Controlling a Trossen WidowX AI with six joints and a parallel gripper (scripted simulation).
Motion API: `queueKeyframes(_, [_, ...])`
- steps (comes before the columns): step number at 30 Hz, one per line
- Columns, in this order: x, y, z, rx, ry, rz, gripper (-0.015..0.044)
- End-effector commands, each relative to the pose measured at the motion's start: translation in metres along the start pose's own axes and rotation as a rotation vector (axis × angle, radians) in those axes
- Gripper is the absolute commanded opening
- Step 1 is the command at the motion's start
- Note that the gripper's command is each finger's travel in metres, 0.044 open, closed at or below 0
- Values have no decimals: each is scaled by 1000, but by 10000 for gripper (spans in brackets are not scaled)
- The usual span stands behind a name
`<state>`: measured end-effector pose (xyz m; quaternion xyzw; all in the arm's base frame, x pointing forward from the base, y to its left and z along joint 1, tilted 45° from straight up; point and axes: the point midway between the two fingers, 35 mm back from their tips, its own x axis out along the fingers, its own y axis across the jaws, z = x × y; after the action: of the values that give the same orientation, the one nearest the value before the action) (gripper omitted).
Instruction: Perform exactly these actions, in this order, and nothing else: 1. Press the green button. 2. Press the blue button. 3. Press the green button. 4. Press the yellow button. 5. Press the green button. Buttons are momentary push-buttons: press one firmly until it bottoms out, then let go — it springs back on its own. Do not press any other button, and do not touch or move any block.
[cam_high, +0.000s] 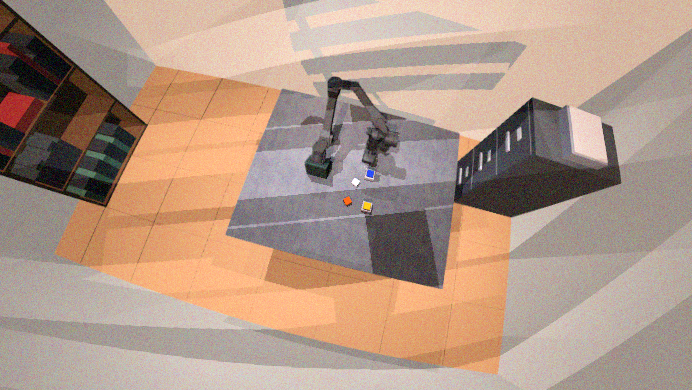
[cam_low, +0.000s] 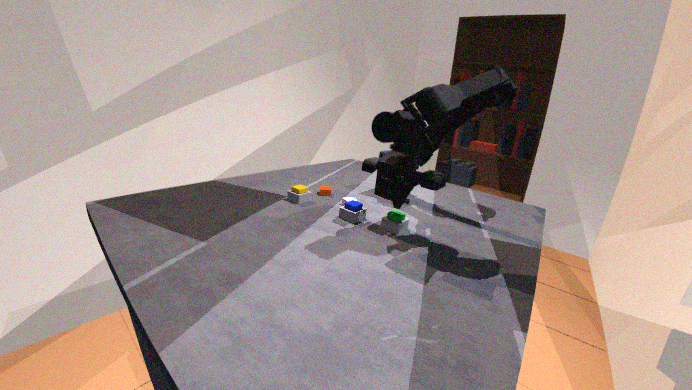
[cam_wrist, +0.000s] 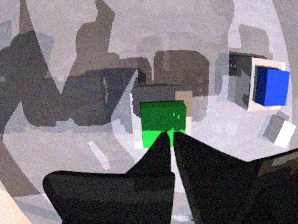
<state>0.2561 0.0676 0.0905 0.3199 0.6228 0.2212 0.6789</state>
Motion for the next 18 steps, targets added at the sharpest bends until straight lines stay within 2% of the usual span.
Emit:
queueKeyframes(1, [-14, 2, 1, -9, -8, 3, 20])
queueKeyframes(4, [-16, 2, 1, -9, -8, 2, 20])
queueKeyframes(9, [-73, 1, 1, -8, -6, -1, 20])
queueKeyframes(16, [-75, -1, 2, -8, -7, -1, 20])
queueKeyframes(18, [-76, -19, 10, -8, -7, -5, 20])
